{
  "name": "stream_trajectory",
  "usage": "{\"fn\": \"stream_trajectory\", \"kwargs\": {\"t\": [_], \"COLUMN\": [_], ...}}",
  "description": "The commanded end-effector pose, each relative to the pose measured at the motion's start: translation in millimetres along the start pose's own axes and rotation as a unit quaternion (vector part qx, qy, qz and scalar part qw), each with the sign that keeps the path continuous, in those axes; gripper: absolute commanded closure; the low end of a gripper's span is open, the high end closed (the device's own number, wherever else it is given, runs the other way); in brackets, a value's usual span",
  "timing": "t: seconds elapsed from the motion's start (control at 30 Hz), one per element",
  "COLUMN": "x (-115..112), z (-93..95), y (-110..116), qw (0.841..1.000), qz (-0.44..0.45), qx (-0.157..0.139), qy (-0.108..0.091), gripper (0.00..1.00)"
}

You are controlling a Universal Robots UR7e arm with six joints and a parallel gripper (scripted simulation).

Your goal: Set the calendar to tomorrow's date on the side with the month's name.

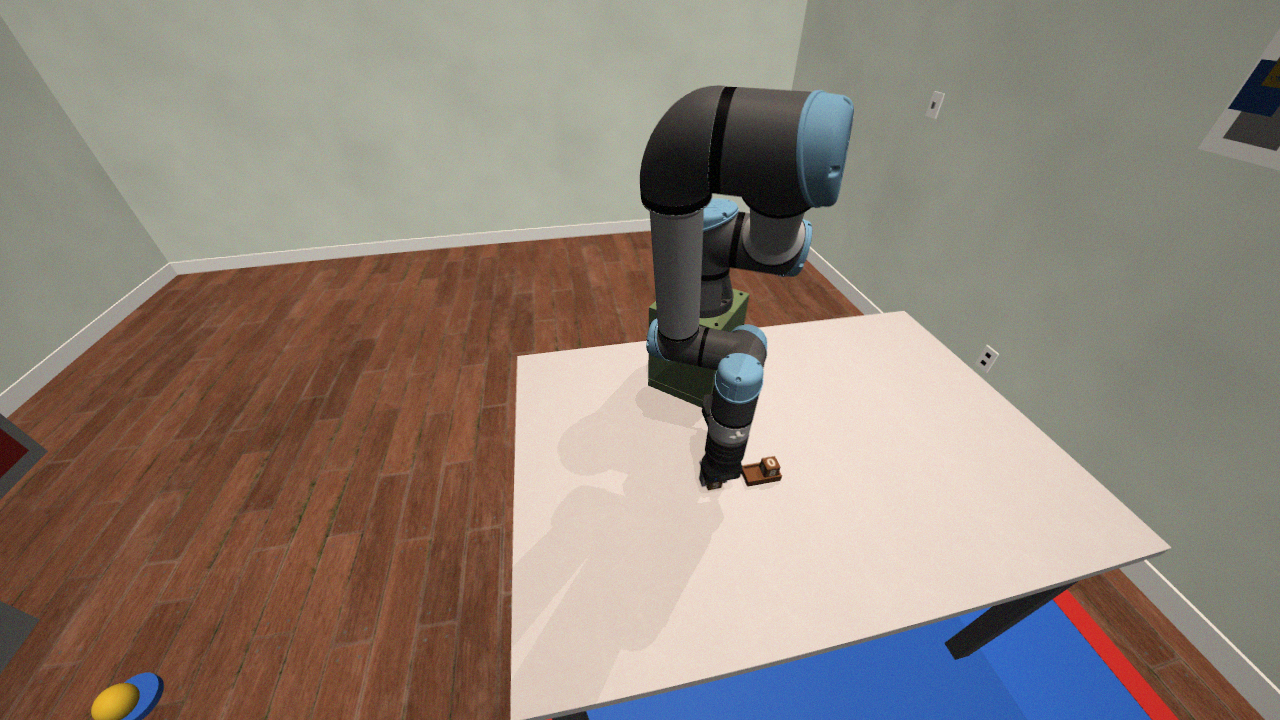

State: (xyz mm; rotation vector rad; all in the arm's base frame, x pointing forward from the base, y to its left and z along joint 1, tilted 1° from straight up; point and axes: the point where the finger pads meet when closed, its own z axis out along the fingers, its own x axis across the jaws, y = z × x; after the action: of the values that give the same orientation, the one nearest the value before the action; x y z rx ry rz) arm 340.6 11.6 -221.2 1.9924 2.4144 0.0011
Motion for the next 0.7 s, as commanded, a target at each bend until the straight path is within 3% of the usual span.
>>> {"fn": "stream_trajectory", "kwargs": {"t": [0.0,0.03,0.67], "x": [-1.8,-1.8,-0.5], "z": [0.3,0.3,-5.8], "y": [2.1,2.1,-0.1], "qw": [1.0,1.0,1.0], "qz": [0.001,0.001,0.001], "qx": [-0.002,-0.002,0.0], "qy": [-0.001,-0.001,0.0], "gripper": [0.16,0.1,0.1]}}
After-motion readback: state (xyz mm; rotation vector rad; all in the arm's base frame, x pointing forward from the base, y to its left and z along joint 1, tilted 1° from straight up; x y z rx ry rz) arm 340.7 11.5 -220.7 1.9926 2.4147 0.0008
